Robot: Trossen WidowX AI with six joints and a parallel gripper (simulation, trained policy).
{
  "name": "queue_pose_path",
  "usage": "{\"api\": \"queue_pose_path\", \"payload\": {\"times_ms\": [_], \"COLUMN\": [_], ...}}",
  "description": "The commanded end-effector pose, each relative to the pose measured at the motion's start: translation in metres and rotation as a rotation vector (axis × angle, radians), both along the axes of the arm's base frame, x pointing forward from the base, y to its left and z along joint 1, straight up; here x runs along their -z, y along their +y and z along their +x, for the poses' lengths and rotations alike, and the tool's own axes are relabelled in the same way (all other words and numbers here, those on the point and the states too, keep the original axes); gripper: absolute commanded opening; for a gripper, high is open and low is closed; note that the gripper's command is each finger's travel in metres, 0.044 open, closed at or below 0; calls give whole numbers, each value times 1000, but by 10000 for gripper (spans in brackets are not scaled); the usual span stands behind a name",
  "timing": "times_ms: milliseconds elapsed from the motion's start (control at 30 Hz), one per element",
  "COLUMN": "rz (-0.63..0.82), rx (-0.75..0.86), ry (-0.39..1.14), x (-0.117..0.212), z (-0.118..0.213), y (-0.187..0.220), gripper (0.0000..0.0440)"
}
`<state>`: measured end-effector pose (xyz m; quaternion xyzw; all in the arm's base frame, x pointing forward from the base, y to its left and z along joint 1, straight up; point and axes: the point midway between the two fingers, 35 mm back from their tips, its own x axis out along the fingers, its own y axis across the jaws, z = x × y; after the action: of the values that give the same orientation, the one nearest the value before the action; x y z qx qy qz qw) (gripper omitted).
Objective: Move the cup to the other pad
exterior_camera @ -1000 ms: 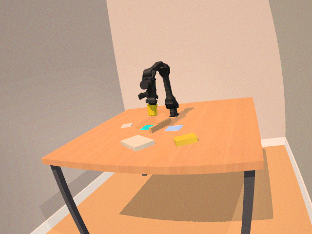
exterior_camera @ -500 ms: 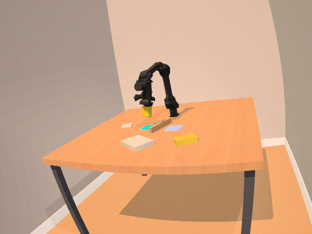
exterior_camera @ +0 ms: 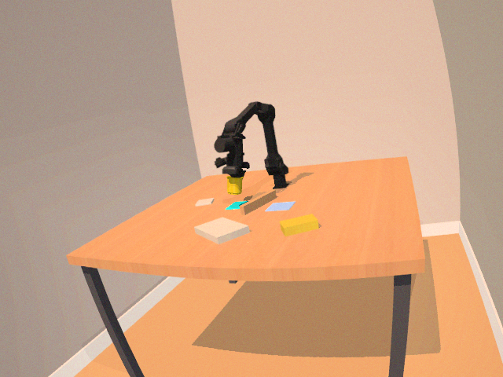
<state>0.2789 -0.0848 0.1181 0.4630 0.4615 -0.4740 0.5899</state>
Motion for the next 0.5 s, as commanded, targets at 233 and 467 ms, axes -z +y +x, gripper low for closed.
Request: {"api": "queue_pose_path", "payload": {"times_ms": [233,467], "rz": [-5,-3], "rx": [24,45], "ry": [-1,13], "x": [23,38], "z": [-15,-28], "y": [-5,-5], "gripper": [4,27]}}
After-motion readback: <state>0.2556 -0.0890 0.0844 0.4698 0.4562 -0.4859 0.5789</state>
